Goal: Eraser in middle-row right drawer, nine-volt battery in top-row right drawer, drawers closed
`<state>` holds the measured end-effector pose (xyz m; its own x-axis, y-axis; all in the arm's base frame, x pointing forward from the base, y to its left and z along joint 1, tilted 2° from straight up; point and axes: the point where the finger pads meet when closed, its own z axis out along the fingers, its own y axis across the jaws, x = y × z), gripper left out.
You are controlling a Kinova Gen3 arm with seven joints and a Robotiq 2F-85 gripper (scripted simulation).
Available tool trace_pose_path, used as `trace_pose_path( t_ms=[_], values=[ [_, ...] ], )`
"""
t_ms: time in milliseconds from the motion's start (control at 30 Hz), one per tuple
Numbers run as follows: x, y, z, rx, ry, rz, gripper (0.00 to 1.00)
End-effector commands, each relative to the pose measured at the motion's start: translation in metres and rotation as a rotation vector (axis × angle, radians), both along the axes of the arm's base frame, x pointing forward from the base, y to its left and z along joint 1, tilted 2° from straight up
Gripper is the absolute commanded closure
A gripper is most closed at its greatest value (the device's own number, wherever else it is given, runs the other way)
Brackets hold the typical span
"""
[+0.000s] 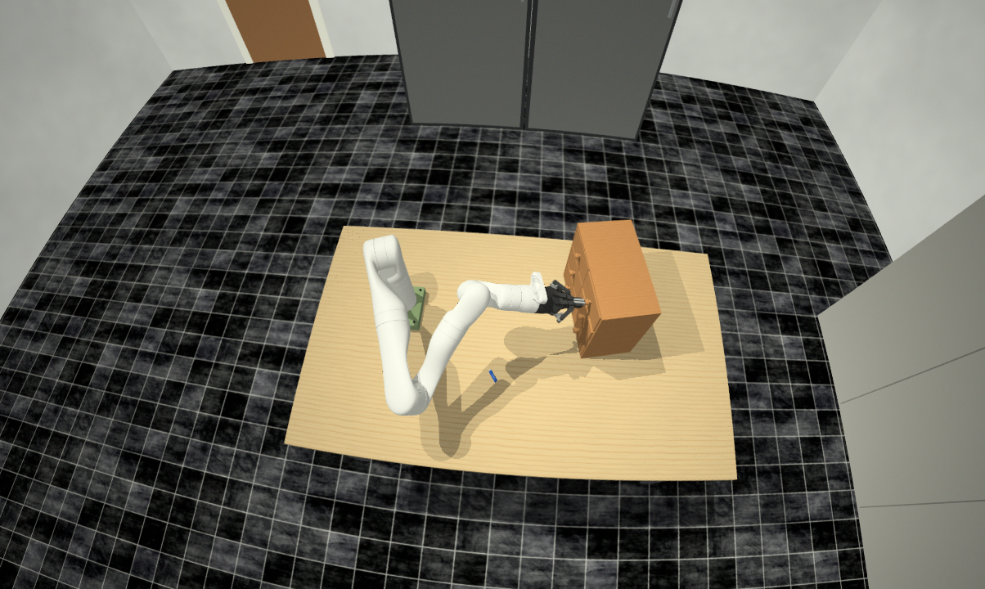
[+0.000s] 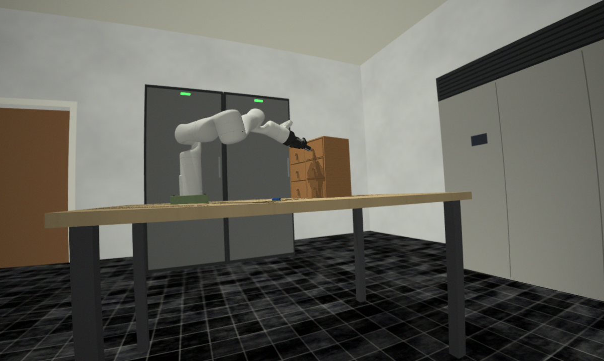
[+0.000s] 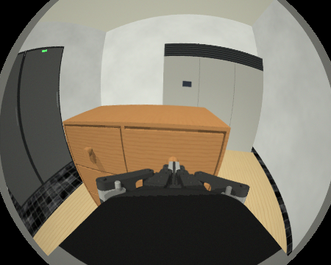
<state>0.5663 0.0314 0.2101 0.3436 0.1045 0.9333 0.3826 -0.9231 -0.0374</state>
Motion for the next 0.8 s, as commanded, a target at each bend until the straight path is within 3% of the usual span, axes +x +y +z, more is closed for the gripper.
trace_pose_path(
  t_ms=[0, 333, 633, 767],
  values=[
    [-0.002, -0.001, 0.001, -0.001, -0.002, -0.001, 1.0],
    [-0.041, -0.018, 0.002, -0.001, -0.002, -0.001, 1.0],
    [-0.047, -0.02, 0.002, -0.001, -0.002, -0.001, 1.0],
    [-0.06, -0.026, 0.008, -0.001, -0.002, -0.001, 1.0]
  ],
)
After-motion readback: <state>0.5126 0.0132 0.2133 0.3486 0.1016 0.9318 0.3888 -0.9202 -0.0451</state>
